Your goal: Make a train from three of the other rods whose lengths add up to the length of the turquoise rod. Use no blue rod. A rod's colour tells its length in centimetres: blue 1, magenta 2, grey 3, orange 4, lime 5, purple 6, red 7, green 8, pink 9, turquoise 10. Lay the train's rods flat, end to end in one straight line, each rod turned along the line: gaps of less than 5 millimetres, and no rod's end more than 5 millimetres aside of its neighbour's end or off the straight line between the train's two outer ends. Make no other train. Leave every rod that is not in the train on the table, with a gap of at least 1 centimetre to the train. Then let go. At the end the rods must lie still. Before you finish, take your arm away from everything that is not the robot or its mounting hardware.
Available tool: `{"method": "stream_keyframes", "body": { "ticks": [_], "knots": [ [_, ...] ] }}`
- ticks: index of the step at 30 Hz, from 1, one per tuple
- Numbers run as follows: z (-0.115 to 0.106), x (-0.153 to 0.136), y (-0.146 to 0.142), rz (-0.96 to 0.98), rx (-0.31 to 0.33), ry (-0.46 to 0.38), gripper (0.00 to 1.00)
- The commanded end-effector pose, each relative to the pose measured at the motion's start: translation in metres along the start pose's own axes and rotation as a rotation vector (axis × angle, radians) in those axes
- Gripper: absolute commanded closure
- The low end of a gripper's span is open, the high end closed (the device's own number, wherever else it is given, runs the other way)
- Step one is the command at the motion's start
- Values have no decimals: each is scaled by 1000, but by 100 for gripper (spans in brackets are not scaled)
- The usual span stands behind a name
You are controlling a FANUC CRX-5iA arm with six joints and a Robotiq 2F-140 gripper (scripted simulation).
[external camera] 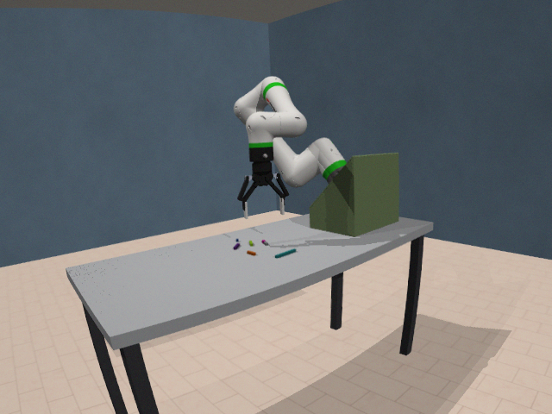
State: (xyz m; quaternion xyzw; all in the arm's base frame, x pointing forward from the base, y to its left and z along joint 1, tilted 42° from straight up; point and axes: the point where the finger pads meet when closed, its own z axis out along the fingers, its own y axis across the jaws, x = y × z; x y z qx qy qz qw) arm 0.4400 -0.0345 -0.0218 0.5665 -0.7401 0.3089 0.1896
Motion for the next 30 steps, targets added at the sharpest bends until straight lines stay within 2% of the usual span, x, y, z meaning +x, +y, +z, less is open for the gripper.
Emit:
{"method": "stream_keyframes", "body": {
  "ticks": [1, 9, 14, 24, 26, 30],
  "knots": [
    [0, 0, 0, -4, 0, 0, 0],
    [0, 1, -2, -100, 0, 0, 0],
    [2, 2, -6, -303, 0, -1, 0],
    [4, 5, -11, -606, 0, -1, 0],
    [4, 5, -11, -606, 0, -1, 0],
    [5, 6, -14, -776, 0, -1, 0]
  ]
}}
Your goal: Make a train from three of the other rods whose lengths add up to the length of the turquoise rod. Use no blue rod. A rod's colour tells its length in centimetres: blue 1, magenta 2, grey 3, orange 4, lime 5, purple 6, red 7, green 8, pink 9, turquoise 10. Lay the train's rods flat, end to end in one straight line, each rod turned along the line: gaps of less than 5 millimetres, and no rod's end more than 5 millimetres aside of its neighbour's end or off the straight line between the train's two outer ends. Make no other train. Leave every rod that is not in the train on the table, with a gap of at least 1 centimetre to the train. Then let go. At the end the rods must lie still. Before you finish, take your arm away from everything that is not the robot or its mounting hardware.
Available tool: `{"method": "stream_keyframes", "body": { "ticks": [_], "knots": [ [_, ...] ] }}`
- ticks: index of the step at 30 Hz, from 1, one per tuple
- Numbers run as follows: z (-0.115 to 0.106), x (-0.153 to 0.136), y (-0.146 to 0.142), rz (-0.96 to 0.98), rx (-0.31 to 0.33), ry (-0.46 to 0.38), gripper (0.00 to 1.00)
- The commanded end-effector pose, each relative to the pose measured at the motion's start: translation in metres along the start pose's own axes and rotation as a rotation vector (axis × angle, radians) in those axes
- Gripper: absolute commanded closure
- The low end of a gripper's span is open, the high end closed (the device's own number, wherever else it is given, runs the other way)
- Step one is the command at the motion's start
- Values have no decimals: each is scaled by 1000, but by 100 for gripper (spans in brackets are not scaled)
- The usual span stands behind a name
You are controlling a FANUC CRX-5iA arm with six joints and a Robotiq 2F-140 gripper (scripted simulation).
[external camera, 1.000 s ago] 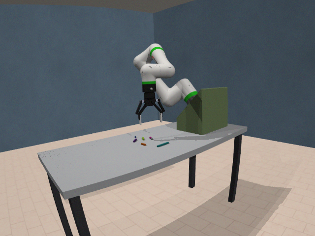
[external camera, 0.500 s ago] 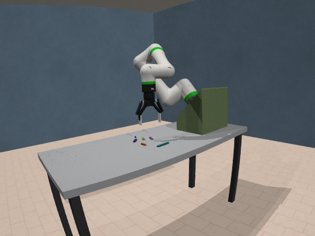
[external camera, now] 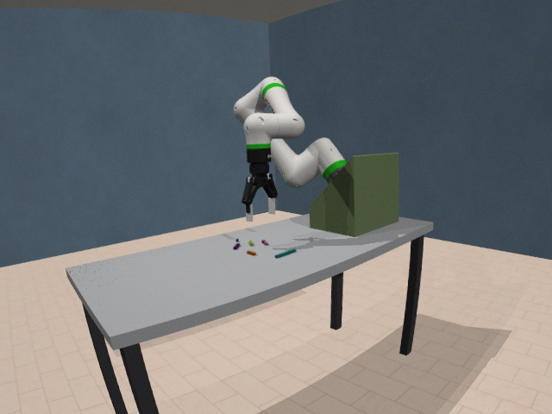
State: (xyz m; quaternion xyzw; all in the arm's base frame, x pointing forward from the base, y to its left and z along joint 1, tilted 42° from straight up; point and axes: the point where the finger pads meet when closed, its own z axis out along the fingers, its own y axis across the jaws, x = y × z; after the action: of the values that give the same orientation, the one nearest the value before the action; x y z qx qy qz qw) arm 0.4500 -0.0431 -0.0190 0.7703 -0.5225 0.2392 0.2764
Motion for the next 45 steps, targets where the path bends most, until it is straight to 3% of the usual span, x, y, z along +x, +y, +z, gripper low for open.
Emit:
{"method": "stream_keyframes", "body": {
  "ticks": [1, 45],
  "knots": [
    [1, 3, -2, -167, -6, -11, 0],
    [11, 27, -13, -1489, 2, -13, 0]
  ]
}}
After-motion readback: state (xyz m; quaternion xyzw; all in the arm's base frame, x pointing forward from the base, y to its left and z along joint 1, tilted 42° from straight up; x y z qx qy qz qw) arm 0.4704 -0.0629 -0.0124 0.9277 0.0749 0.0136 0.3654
